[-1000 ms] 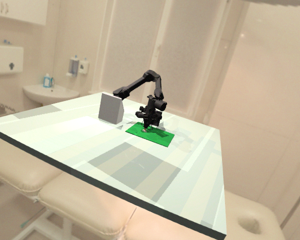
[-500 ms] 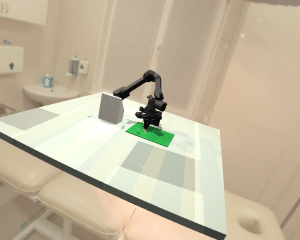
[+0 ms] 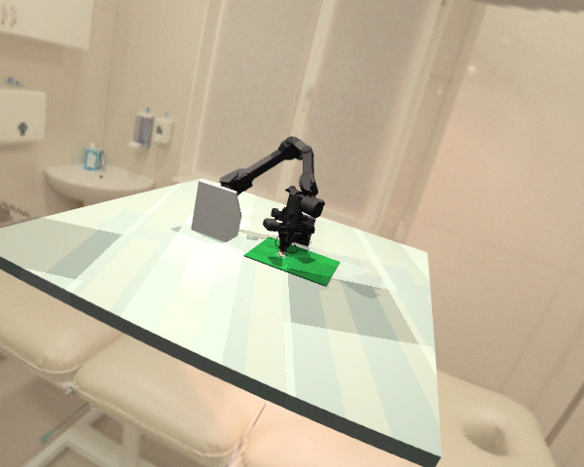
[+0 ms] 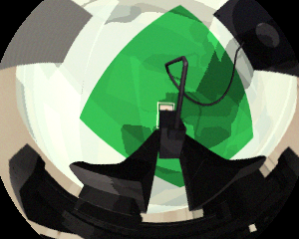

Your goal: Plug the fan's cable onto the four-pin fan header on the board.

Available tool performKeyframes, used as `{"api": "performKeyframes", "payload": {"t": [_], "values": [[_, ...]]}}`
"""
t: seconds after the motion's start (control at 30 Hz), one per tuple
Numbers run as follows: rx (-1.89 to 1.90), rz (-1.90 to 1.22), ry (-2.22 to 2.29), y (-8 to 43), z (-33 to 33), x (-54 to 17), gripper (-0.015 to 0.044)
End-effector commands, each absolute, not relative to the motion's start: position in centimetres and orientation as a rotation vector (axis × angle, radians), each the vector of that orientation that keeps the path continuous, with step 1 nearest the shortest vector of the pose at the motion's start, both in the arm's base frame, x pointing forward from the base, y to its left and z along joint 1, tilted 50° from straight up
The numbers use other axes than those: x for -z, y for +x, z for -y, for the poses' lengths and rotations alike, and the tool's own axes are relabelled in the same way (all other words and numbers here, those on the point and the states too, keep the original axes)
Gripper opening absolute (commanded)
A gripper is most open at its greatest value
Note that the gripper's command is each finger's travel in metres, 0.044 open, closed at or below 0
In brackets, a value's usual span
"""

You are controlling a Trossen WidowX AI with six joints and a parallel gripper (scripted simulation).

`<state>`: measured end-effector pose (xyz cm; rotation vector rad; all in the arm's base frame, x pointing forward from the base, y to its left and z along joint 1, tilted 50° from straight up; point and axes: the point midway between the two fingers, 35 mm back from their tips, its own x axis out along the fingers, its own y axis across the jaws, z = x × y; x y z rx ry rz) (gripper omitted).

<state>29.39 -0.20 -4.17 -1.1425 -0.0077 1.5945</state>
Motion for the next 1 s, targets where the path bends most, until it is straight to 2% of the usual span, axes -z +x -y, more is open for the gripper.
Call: {"api": "performKeyframes", "payload": {"t": [0.0, 0.97], "values": [[-1.592, 0.007, -1.138, 29.4, 0.1, 4.2, 0.0000], [-1.592, 0.008, -1.138, 29.5, -1.1, 5.3, 0.0000]]}}
